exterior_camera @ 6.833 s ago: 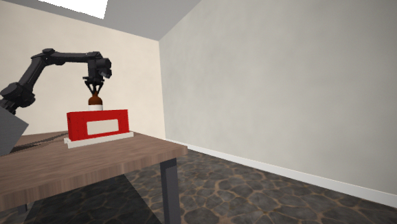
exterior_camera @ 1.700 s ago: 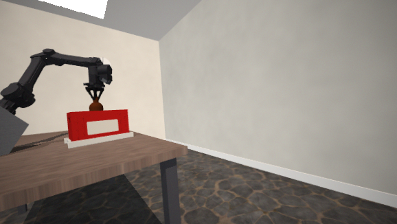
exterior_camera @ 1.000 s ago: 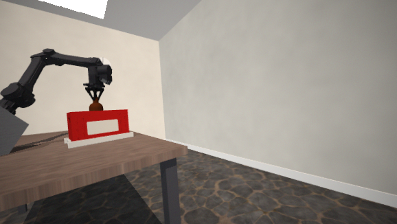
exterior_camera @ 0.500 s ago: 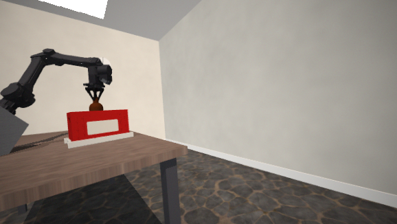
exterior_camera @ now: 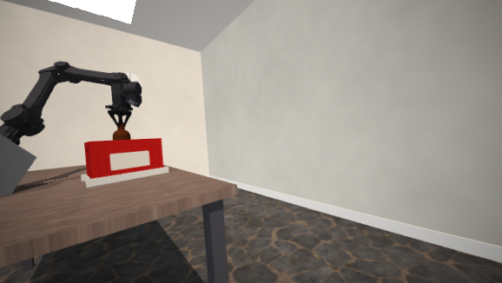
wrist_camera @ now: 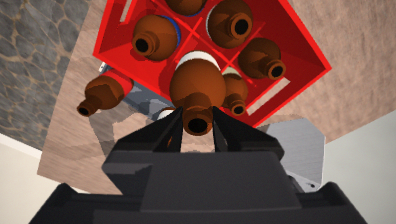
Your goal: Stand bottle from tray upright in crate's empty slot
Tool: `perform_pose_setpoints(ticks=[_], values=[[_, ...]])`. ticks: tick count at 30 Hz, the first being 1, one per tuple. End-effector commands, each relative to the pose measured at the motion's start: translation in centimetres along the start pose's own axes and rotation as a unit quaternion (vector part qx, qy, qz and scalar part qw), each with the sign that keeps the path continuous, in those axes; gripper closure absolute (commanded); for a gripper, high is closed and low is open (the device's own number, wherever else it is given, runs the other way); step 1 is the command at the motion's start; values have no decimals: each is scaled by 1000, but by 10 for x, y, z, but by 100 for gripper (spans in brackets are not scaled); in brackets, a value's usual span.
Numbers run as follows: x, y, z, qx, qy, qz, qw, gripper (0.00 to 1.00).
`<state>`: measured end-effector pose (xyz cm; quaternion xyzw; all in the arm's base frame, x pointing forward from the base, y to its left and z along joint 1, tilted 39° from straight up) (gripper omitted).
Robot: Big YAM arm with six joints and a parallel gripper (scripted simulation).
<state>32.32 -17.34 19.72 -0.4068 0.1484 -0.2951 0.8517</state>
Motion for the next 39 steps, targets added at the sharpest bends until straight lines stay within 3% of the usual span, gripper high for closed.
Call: perform_pose_setpoints(ticks=[1,22,36,39], values=[[4,1,4,0,-4,-5,1000,100],[3,5,0,0,2,-3,1000,100],[3,20,3,0,-2,0,1000,100],[8,12,5,0,-6,-13,1000,100]])
Point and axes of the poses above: the point where the finger pads meet when closed, its own y axis out along the fingers, its own z axis across the jaws, x = y × z, the point moved 4 cm from there along -y, back along the fingers, and after that the axes turned 11 degrees about -y, right-handed, at the moved point
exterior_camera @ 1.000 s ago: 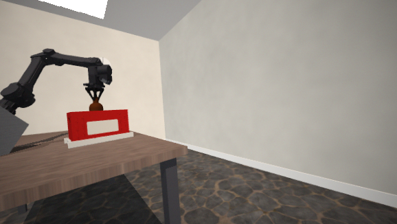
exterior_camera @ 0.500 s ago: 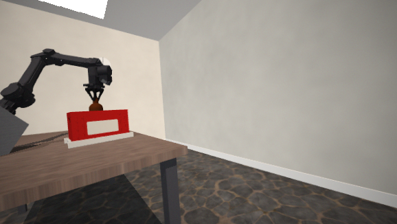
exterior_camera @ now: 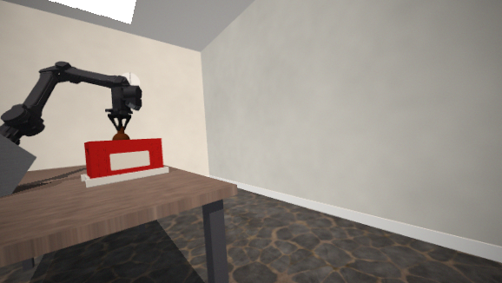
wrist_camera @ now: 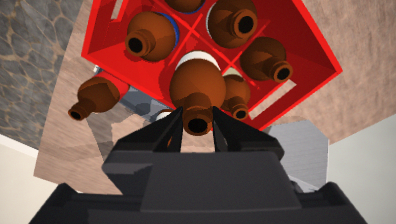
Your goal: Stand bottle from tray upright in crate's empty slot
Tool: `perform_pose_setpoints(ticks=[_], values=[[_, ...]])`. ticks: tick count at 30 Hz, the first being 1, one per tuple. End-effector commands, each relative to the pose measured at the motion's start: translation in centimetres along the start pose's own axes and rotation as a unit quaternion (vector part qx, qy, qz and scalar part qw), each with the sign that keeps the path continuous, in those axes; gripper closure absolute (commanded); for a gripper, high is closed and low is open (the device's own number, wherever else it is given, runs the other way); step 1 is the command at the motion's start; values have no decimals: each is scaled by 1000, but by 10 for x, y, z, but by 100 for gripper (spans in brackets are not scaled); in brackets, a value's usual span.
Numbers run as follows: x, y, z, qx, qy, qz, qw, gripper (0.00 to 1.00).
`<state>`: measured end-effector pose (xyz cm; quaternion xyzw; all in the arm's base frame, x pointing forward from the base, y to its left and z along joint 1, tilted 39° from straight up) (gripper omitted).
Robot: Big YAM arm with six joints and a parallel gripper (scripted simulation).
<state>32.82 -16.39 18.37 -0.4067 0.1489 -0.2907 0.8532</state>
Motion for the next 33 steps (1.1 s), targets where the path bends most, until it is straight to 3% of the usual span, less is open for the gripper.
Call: perform_pose_setpoints(ticks=[1,14,16,17,22,33], values=[[4,3,4,1,-2,-8,1000,100],[4,22,1,0,2,-3,1000,100],[4,22,1,0,2,-3,1000,100],[13,8,9,1,-9,-23,1000,100],[3,25,3,0,0,-4,1000,100],[5,27,3,0,-1,-7,1000,100]])
Point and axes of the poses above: the point where the finger pads meet when closed, its own y axis out along the fingers, its own z axis across the jaws, x = y × z, the point moved 4 cm from there along -y, back along the fingers, and after that the axes turned 11 degrees about -y, right-handed, at the moved point
